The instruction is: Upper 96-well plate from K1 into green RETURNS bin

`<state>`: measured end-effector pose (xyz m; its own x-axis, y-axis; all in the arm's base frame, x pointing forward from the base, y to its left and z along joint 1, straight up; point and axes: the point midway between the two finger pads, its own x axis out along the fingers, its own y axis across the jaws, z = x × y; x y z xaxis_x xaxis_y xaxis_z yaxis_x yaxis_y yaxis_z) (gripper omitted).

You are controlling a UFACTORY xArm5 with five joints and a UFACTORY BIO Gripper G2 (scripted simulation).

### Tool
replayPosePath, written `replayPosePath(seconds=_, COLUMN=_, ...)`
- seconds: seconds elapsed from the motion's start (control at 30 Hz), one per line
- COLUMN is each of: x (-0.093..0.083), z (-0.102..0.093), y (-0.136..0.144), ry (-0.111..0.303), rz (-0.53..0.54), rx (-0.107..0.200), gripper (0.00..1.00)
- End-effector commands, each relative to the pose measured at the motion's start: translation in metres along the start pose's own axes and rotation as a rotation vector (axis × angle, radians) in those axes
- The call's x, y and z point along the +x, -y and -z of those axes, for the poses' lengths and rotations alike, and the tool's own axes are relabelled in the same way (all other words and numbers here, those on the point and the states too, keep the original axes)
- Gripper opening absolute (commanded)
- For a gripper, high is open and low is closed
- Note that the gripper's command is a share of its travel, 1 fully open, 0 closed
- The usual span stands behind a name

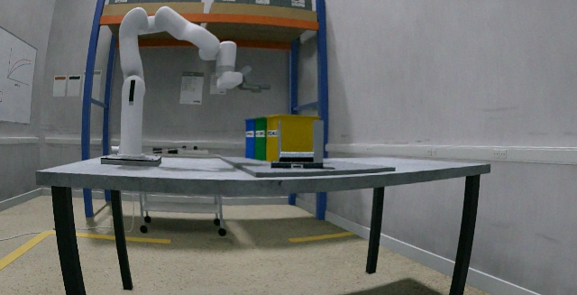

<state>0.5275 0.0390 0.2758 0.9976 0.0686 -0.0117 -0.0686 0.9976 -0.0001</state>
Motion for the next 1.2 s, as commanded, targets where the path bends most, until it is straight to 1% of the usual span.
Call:
replayPosePath(seconds=0.0, x=0.000, z=-0.005, y=0.026, ry=0.025, rz=0.045, rx=-0.005, gripper=0.37)
replayPosePath(seconds=0.43, x=0.000, z=-0.005, y=0.028, ry=0.025, rz=0.045, rx=-0.005, gripper=0.37)
replayPosePath(seconds=0.6, x=0.004, z=0.000, y=0.052, ry=0.026, rz=0.212, rx=-0.003, gripper=0.37)
replayPosePath(seconds=0.67, x=0.004, z=0.000, y=0.052, ry=0.026, rz=0.212, rx=-0.003, gripper=0.37)
replayPosePath(seconds=0.83, x=0.008, z=0.005, y=0.076, ry=0.026, rz=0.379, rx=-0.001, gripper=0.37)
replayPosePath(seconds=1.17, x=0.016, z=0.016, y=0.125, ry=0.026, rz=0.390, rx=-0.002, gripper=0.37)
